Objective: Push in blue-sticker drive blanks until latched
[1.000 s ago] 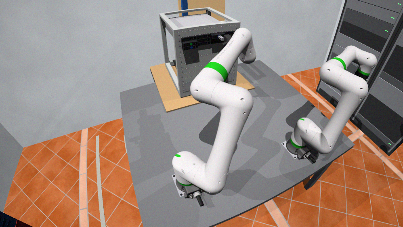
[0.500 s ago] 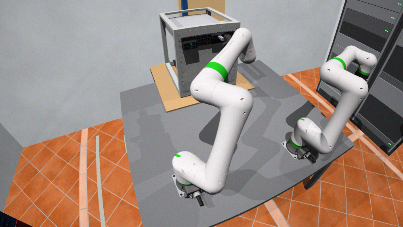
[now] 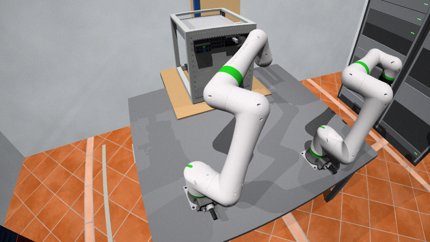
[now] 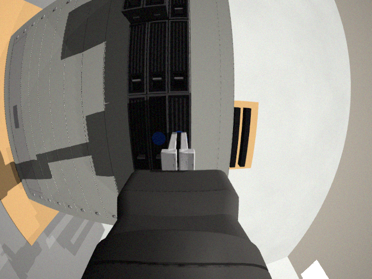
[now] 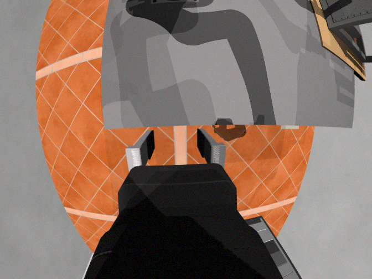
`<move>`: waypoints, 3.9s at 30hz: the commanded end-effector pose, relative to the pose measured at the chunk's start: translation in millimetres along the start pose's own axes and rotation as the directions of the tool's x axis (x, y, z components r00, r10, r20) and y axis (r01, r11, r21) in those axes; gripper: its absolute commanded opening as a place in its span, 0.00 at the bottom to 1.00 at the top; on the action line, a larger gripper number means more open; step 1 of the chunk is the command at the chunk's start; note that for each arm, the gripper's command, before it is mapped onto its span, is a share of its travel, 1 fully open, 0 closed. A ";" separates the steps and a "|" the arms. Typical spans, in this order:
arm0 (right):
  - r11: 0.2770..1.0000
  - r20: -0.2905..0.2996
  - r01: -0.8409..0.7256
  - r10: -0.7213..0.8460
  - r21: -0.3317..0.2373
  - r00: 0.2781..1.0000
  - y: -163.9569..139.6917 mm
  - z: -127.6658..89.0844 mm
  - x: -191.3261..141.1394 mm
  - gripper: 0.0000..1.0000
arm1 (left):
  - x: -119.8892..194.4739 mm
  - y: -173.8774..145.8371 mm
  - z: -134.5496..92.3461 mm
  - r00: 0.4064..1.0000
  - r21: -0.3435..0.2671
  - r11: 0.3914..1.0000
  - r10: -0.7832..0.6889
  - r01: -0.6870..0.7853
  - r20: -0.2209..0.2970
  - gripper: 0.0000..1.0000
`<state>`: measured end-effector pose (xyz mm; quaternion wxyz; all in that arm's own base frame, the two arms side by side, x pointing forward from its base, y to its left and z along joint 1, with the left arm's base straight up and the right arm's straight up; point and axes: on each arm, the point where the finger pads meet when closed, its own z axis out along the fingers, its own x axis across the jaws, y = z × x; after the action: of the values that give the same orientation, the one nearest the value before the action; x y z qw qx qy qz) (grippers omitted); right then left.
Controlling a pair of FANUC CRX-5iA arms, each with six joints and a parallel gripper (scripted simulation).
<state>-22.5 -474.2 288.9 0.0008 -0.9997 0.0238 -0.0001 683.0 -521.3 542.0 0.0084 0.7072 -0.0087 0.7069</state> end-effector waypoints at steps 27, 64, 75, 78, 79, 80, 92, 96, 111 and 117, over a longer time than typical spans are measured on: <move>1.000 0.000 0.000 0.000 -0.002 1.000 0.2 -0.8 -0.1 1.00 | 2.1 -0.4 12.3 1.000 0.000 1.000 -0.002 0.002 -0.002 0.00; 1.000 0.000 0.000 0.000 -0.002 1.000 0.2 -0.8 -0.1 1.00 | 2.2 -0.4 24.5 1.000 0.000 1.000 -0.002 0.002 -0.002 0.00; 1.000 0.000 0.000 0.000 -0.002 1.000 0.2 -0.8 -0.1 1.00 | 2.2 -0.4 25.7 1.000 0.000 1.000 -0.002 0.002 -0.002 0.00; 1.000 0.000 0.000 0.000 -0.002 1.000 0.2 -0.8 -0.1 1.00 | 2.2 -0.4 25.9 1.000 0.000 1.000 -0.002 0.002 -0.002 0.00; 1.000 0.000 0.000 0.000 -0.002 1.000 0.2 -0.8 -0.1 1.00 | 2.2 -0.4 26.3 1.000 0.000 1.000 -0.002 0.002 -0.002 0.00; 1.000 0.000 0.000 0.000 -0.002 1.000 0.2 -0.8 -0.1 1.00 | 2.2 -0.4 26.9 1.000 0.000 1.000 -0.002 0.002 -0.002 0.00; 1.000 0.000 0.000 0.000 -0.002 1.000 0.2 -0.8 -0.1 1.00 | 2.2 -0.4 28.7 1.000 0.000 1.000 -0.002 0.002 -0.002 0.00; 1.000 0.000 0.000 0.000 -0.002 1.000 0.2 -0.8 -0.1 1.00 | 2.2 -0.4 29.3 1.000 0.000 1.000 -0.002 0.002 -0.002 0.00; 1.000 0.000 0.000 0.000 -0.002 1.000 0.2 -0.8 -0.1 1.00 | 2.2 -0.4 31.7 1.000 0.000 1.000 -0.002 0.002 -0.002 0.00; 1.000 0.000 0.000 0.000 -0.002 1.000 0.2 -0.8 -0.1 1.00 | 2.2 -0.4 32.6 1.000 0.000 1.000 -0.002 0.002 -0.002 0.00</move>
<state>-22.5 -474.2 288.9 0.0008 -0.9997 0.0238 -0.0001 715.8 -522.1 542.0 0.0083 0.7072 -0.0087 0.7069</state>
